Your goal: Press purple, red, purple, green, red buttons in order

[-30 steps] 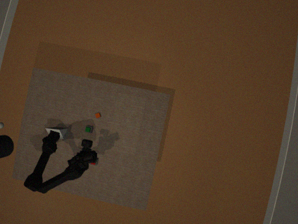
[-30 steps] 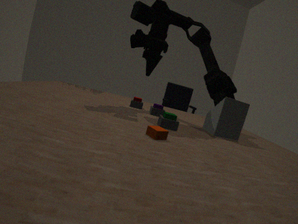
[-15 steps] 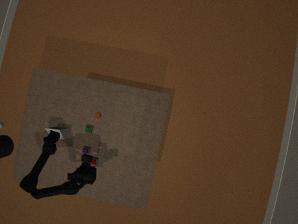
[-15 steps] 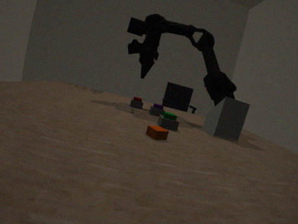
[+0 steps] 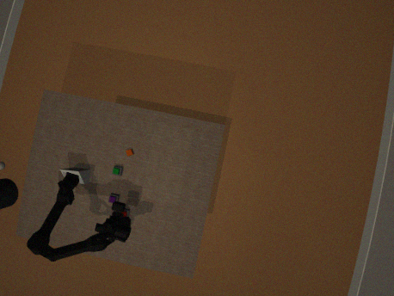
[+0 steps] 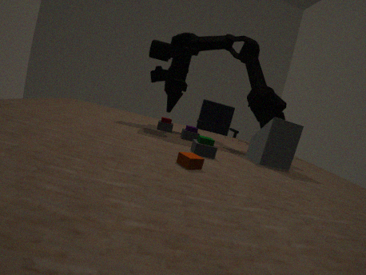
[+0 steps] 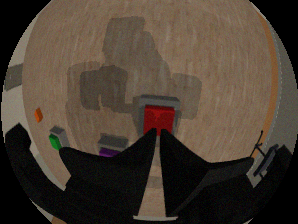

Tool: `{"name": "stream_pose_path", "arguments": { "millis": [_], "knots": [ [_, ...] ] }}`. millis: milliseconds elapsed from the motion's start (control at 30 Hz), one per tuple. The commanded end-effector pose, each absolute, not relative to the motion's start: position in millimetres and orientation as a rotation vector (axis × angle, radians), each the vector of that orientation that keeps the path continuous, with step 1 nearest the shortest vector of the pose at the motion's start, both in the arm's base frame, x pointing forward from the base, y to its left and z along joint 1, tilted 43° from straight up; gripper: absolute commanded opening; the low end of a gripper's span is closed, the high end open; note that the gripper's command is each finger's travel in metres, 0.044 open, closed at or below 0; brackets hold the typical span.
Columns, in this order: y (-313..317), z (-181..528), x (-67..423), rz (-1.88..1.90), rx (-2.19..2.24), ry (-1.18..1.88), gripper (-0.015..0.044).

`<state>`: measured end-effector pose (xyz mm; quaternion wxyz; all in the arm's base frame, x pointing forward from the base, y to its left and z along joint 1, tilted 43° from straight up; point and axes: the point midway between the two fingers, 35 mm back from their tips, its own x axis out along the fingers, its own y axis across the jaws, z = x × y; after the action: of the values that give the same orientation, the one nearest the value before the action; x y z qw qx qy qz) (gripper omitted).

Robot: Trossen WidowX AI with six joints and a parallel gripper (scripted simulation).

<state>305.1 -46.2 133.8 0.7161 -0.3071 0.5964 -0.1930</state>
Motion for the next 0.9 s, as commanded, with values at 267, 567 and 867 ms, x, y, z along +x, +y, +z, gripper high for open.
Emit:
{"name": "stream_pose_path", "arguments": {
  "millis": [267,567,867],
  "knots": [
    [-60.2,118.7,309.1,-0.428,-0.685,1.320,0.0020],
    [-66.2,112.3,310.6,-0.429,-0.686,1.319,0.0020],
    [-66.2,112.3,310.6,-0.429,-0.686,1.319,0.0020]
  ]
}}
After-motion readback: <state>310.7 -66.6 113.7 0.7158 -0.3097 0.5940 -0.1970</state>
